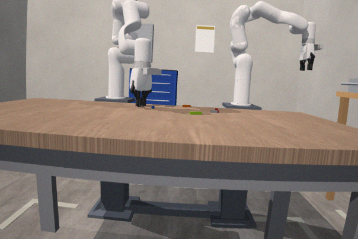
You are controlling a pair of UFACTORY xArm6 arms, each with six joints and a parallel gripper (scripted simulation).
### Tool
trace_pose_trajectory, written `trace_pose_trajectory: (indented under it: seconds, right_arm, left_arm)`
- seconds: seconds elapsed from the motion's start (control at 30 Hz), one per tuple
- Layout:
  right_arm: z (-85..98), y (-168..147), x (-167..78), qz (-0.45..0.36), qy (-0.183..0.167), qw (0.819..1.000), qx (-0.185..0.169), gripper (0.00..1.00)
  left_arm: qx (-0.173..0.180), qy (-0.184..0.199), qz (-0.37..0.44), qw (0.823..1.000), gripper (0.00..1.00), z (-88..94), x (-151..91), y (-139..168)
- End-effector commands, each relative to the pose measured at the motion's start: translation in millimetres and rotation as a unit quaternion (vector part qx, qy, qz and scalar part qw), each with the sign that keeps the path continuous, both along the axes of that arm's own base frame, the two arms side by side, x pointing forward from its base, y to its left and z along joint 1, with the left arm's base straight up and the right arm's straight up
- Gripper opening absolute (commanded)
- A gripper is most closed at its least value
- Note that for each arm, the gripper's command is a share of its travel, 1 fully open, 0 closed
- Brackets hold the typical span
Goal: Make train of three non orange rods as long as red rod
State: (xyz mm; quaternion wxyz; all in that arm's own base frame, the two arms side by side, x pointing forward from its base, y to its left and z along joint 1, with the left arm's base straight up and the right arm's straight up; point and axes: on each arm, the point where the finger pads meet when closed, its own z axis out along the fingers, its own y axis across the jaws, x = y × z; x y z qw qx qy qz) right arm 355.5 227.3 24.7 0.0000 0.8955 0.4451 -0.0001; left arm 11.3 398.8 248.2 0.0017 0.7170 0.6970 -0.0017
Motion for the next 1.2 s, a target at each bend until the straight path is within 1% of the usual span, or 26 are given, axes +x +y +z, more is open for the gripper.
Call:
trace_pose_trajectory:
  seconds: [0.0,1.03,1.07,1.17]
  right_arm:
    - [1.5,1.0,1.6,0.0,-0.002,1.0,0.001,0.26]
    - [1.5,1.0,1.6,0.0,-0.002,1.0,0.001,0.26]
    - [1.5,1.0,1.6,0.0,-0.002,1.0,0.001,0.06]
    - [1.5,1.0,1.6,0.0,-0.002,1.0,0.001,0.06]
  left_arm:
    - [0.002,0.0,0.0,1.0,1.0,1.8,0.0,1.1]
    - [0.002,0.0,0.0,1.0,1.0,1.8,0.0,1.1]
    - [0.002,0.0,0.0,1.0,1.0,1.8,0.0,1.1]
    - [0.002,0.0,0.0,1.0,1.0,1.8,0.0,1.1]
